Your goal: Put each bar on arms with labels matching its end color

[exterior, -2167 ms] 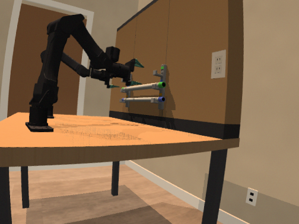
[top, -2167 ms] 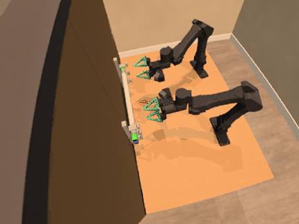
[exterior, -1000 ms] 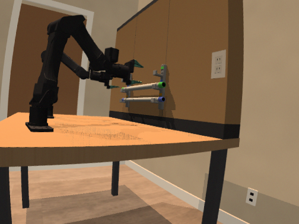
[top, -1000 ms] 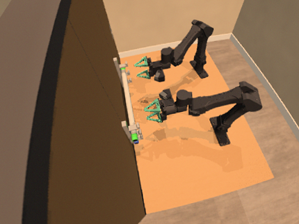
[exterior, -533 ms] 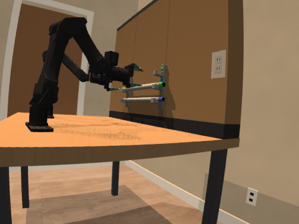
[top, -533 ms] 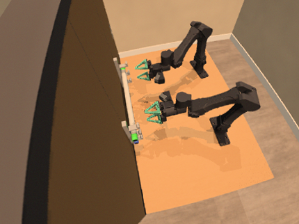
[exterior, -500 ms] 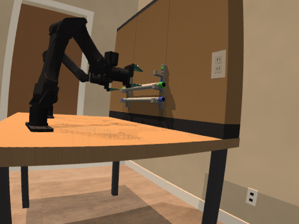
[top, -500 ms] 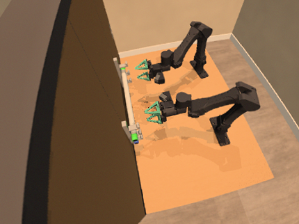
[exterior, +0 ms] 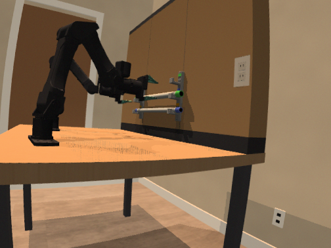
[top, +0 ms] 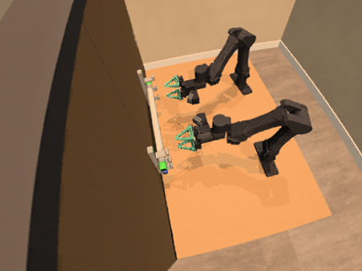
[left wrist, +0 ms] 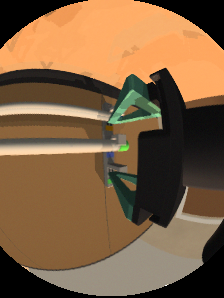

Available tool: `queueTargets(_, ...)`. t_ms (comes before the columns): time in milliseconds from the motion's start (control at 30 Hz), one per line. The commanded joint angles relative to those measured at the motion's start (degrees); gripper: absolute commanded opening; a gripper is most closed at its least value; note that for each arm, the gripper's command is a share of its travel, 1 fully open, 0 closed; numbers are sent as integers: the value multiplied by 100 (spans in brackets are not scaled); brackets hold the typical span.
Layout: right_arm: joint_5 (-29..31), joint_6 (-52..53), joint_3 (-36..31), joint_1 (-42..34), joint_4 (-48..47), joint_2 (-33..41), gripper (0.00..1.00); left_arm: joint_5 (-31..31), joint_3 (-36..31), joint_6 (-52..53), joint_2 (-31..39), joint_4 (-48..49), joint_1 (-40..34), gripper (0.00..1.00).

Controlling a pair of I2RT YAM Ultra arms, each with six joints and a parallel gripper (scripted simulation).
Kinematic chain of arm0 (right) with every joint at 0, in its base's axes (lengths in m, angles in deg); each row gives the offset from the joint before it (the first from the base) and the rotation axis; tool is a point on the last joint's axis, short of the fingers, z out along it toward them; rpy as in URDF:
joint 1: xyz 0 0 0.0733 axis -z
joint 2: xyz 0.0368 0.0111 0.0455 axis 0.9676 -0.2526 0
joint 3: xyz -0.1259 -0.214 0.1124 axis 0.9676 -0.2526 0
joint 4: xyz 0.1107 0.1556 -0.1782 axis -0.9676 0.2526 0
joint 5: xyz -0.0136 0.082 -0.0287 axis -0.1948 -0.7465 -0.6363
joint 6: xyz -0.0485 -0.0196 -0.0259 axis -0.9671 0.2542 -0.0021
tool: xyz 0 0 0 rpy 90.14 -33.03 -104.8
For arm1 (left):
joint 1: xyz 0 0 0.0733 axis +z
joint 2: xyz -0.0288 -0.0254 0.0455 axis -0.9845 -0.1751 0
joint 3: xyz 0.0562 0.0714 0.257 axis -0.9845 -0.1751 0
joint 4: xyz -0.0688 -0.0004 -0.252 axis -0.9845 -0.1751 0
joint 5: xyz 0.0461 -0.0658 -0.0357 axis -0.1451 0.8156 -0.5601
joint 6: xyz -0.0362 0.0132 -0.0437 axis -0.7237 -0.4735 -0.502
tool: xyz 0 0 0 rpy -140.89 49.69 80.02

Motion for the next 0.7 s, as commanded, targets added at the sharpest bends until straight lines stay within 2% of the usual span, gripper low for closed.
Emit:
queueTargets(0, -25, 47, -104, 32, -317, -58, 78, 27, -104, -51, -79, 408, 71, 79)
queueTargets(333, -25, 47, -230, 32, -592, -207, 74, 27, -257, -51, -264, 745, 72, 75)
queueTargets(667, -119, 41, 55, 124, -550, -438, 74, 111, -5, -45, -555, 797, 154, 75)
